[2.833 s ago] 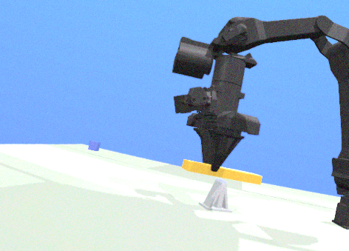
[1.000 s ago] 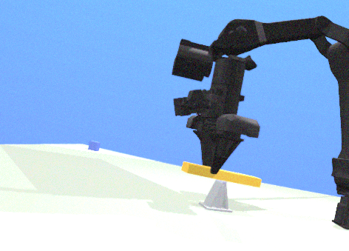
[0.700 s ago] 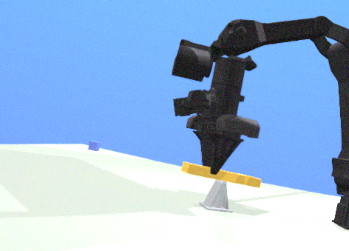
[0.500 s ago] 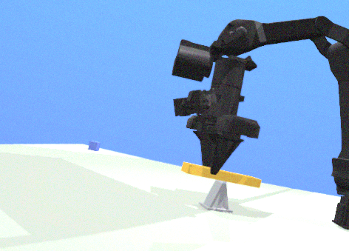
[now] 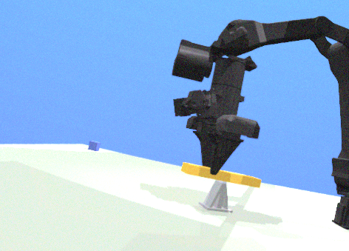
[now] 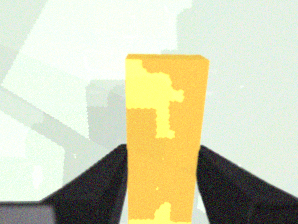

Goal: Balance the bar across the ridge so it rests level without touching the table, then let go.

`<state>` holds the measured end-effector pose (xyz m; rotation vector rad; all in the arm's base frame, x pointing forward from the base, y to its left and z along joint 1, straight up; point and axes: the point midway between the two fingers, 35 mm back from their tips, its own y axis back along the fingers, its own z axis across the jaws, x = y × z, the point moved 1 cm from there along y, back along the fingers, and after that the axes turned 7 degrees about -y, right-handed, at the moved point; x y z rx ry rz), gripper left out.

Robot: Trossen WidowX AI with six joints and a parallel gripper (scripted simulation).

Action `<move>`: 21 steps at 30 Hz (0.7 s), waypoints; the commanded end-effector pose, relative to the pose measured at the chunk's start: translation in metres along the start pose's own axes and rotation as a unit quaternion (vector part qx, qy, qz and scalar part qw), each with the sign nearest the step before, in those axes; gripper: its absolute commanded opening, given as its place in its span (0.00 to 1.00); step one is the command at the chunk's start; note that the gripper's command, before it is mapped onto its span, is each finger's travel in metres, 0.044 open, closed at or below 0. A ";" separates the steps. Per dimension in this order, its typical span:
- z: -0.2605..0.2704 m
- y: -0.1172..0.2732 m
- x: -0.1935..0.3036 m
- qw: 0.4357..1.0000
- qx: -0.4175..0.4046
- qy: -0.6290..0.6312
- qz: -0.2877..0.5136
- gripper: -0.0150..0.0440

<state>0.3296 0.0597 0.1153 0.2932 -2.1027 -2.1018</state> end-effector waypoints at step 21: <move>0.000 -0.004 0.000 1.000 -0.001 -0.001 0.000 0.25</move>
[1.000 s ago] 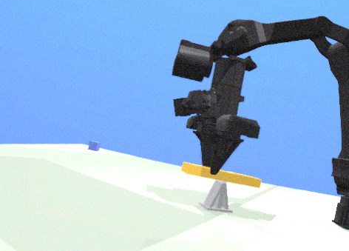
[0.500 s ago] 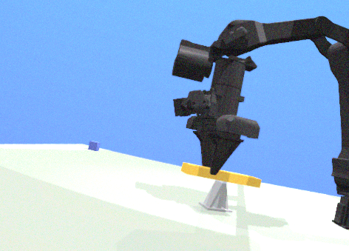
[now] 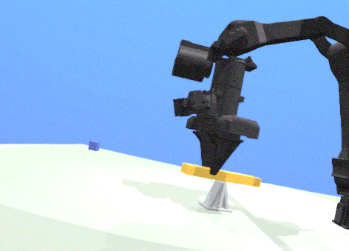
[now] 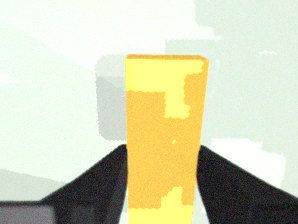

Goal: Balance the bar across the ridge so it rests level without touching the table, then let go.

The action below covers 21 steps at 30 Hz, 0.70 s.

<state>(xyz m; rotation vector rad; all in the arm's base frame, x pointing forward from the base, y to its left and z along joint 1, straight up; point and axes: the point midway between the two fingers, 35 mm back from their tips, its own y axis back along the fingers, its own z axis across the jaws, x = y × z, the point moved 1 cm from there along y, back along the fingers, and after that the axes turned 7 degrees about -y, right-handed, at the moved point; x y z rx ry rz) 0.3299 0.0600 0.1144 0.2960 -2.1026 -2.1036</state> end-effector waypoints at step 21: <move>0.000 -0.001 0.000 1.000 -0.001 -0.001 0.002 0.25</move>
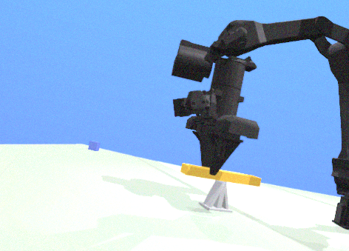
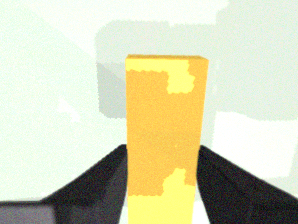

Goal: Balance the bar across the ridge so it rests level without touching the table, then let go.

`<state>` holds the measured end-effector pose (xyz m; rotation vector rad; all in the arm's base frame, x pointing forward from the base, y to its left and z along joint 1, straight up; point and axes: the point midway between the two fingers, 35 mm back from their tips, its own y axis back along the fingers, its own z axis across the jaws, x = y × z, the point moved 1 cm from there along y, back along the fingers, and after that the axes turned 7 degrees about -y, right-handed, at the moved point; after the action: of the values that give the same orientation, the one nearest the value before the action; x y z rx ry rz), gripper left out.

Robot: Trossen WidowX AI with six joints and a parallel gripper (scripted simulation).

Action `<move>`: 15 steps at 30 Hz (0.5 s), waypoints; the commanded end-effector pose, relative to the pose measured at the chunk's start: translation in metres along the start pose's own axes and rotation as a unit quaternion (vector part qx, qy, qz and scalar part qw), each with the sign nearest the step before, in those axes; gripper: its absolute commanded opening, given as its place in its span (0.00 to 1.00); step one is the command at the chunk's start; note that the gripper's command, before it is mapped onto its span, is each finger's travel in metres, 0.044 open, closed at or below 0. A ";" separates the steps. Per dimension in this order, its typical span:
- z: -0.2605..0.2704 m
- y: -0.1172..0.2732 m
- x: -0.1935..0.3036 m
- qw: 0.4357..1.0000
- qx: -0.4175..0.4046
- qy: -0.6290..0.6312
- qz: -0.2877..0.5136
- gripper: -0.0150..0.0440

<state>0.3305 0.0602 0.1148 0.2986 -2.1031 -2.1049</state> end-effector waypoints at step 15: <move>0.000 0.000 0.000 1.000 0.000 0.000 0.000 0.25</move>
<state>0.3305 0.0602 0.1149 0.2990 -2.1032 -2.1050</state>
